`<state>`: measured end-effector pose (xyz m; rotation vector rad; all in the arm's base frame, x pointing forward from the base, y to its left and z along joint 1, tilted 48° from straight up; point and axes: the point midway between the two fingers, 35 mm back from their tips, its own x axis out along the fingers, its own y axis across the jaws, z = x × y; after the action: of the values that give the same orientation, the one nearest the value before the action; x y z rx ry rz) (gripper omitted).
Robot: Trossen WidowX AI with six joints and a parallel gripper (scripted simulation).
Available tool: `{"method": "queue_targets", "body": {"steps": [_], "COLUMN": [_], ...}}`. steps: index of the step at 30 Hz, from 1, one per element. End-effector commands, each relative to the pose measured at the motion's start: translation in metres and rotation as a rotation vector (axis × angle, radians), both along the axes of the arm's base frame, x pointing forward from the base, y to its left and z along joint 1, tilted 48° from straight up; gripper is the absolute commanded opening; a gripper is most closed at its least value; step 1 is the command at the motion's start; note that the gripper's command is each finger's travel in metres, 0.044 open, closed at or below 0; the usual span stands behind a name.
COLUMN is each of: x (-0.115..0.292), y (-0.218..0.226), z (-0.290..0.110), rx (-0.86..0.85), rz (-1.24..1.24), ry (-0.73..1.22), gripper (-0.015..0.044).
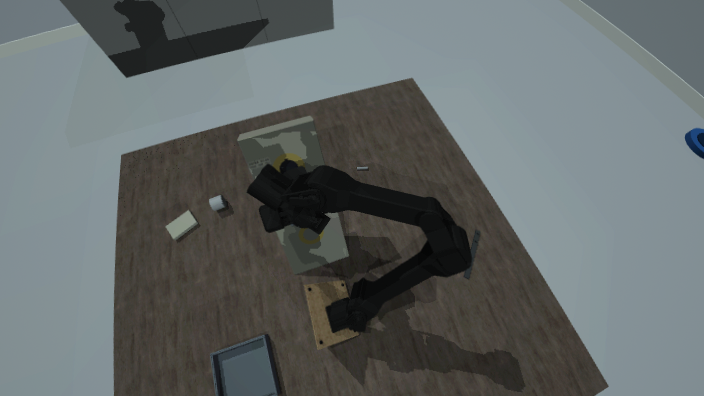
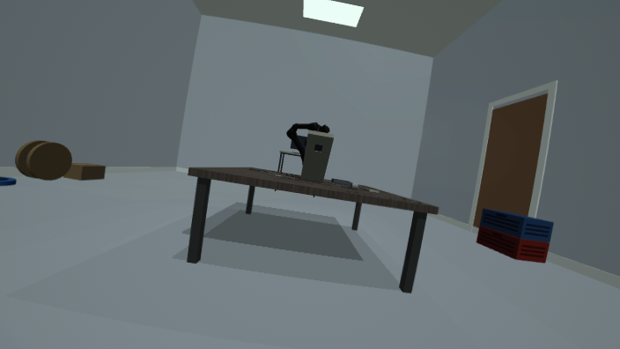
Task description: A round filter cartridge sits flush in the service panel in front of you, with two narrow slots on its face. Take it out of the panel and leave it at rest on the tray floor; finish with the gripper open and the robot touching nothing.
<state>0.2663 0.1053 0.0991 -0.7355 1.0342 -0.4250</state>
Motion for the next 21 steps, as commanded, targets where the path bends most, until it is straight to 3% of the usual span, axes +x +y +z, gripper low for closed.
{"method": "queue_targets", "body": {"steps": [1, 3, 6, 13, 19, 21], "x": [0.0025, 0.0033, 0.0019, 0.0019, 0.0047, 0.0086], "y": [-0.0052, -0.0067, -0.0033, -0.0033, -0.0007, 0.0031], "z": [-0.0029, -0.004, -0.0026, -0.0026, -0.0001, 0.0033], "rx": [-0.009, -0.009, -0.001, -0.001, -0.001, -0.001], "rz": [0.003, 0.002, -0.001, -0.001, 0.0, 0.0], "ry": [0.0, -0.001, 0.0, 0.0, 0.0, 0.0], "gripper": [0.0305, 0.0305, 0.0226, 0.0179, 0.0022, 0.0]}}
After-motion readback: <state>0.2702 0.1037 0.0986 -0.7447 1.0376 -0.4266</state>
